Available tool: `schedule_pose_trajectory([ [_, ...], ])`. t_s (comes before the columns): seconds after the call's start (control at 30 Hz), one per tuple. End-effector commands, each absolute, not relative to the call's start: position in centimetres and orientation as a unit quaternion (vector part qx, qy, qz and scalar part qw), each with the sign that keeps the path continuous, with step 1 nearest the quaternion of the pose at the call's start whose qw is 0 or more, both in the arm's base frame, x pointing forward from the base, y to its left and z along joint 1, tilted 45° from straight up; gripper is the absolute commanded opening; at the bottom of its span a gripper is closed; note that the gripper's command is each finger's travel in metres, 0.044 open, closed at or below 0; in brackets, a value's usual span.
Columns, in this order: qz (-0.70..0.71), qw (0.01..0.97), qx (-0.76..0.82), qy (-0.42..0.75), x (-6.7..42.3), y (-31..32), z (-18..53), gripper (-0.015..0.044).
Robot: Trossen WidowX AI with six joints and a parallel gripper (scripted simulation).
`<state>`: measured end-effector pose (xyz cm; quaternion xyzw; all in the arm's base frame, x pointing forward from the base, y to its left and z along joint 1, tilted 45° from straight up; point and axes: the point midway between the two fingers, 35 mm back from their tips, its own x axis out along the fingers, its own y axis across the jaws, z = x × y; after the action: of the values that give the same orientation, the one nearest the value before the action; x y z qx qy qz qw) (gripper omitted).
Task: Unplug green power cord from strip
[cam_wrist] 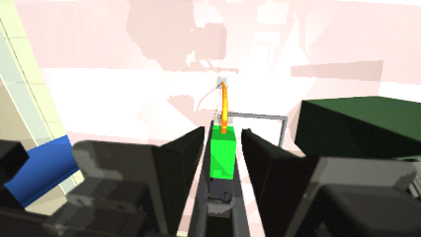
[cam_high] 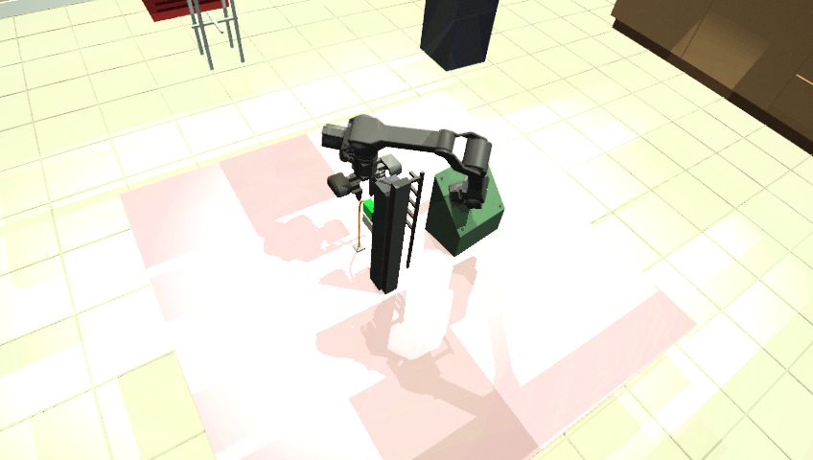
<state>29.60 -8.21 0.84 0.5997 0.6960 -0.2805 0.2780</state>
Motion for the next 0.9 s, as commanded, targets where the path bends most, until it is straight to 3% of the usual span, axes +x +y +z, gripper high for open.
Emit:
schedule_pose_trajectory([
  [0.0, -0.28, 0.276, 0.601, 0.696, 29.5, -7.5, 1.5, 0.016],
  [0.87, -0.279, 0.275, 0.601, 0.696, 29.2, -5.8, 1.4, 0.016],
])
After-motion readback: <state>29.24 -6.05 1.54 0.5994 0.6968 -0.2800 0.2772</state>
